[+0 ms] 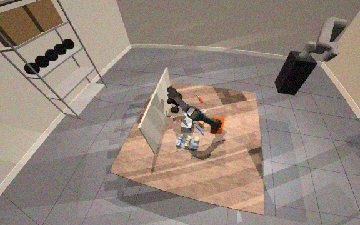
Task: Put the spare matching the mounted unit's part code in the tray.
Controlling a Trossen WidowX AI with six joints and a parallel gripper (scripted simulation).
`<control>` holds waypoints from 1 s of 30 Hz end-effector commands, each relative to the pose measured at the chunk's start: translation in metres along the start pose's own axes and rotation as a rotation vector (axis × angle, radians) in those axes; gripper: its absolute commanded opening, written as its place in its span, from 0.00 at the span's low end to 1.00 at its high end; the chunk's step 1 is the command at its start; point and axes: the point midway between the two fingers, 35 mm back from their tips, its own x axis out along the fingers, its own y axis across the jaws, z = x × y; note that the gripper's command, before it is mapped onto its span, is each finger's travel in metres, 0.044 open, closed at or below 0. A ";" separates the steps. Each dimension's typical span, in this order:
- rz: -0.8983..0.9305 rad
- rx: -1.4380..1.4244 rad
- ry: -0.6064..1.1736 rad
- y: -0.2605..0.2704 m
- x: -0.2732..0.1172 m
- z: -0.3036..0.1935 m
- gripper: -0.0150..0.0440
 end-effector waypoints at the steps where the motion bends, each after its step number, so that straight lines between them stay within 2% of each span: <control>1: 0.034 -0.031 0.104 0.032 0.007 -0.011 1.00; 20: 0.034 -0.044 0.104 0.034 0.007 -0.012 1.00; 30: 0.064 -0.821 0.091 0.142 0.028 -0.071 1.00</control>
